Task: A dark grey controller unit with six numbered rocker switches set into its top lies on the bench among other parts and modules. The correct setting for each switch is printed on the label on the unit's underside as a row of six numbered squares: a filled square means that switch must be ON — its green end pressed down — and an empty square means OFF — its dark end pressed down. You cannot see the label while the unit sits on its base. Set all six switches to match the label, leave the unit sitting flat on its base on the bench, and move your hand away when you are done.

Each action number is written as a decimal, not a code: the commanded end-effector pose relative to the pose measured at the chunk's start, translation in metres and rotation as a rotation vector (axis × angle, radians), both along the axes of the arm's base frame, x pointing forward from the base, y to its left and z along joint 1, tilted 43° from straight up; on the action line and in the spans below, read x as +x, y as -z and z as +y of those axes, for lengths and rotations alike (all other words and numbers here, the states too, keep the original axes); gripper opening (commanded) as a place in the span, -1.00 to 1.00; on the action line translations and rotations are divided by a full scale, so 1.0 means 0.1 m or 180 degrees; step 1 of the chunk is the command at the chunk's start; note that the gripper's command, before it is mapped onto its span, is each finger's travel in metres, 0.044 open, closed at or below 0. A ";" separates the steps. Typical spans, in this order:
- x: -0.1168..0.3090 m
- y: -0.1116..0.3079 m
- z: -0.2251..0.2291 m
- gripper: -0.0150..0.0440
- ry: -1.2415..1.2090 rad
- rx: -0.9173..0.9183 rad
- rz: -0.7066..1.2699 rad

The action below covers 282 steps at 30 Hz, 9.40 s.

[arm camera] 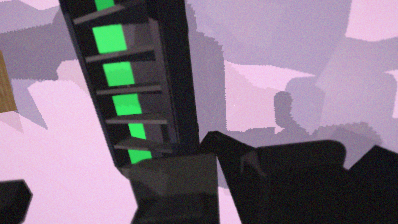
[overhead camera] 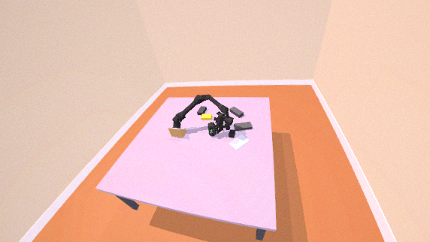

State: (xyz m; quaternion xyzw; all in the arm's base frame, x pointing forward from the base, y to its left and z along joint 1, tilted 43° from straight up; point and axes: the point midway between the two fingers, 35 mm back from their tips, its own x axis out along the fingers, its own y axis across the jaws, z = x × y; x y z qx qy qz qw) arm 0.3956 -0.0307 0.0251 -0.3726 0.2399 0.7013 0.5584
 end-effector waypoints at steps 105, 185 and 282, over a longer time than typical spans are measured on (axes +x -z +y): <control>-0.81 -0.88 0.05 -0.49 0.1137 0.0104 -0.0533; -0.96 -0.91 0.39 1.00 0.1237 -0.0274 -0.0212; -0.97 -0.81 0.23 0.65 0.1216 -0.0022 -0.0192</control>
